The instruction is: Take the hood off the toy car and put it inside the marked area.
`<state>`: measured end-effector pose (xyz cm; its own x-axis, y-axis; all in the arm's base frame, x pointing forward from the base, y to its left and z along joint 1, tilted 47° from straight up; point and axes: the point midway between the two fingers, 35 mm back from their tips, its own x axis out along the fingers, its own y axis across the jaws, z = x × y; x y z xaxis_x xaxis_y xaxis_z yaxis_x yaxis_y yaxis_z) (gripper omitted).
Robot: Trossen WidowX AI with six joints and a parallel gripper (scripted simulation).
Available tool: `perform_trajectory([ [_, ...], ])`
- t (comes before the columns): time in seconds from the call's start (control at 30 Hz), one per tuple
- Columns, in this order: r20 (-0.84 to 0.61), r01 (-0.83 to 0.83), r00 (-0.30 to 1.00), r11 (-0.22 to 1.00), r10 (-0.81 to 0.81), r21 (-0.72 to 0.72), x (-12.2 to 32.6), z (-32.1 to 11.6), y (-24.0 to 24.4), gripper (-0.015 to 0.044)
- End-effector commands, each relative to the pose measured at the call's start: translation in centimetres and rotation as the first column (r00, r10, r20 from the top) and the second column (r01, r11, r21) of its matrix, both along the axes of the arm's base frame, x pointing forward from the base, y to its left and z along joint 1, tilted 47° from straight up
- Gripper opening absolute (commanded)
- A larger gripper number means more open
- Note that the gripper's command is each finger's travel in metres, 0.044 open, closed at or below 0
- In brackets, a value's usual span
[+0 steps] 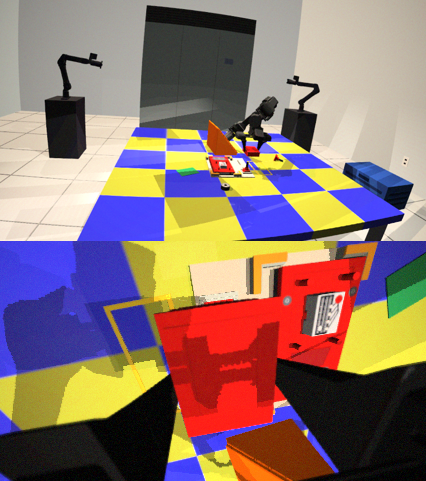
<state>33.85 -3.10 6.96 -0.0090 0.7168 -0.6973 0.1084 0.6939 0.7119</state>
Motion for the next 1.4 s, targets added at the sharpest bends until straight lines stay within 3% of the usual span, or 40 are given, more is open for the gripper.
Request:
perform_trajectory([
  [0.0, 0.0, 0.004, 1.0, 1.0, -0.004, 0.006, -0.4, 1.4, 1.2, 0.0],
  [0.5, 0.0, -0.001, 1.0, 1.0, 0.001, 0.019, -2.7, 5.8, 5.7, 0.0],
  [1.37, 0.001, 0.0, 1.0, 1.0, 0.0, 0.017, -2.6, 4.6, 7.0, 0.0],
])
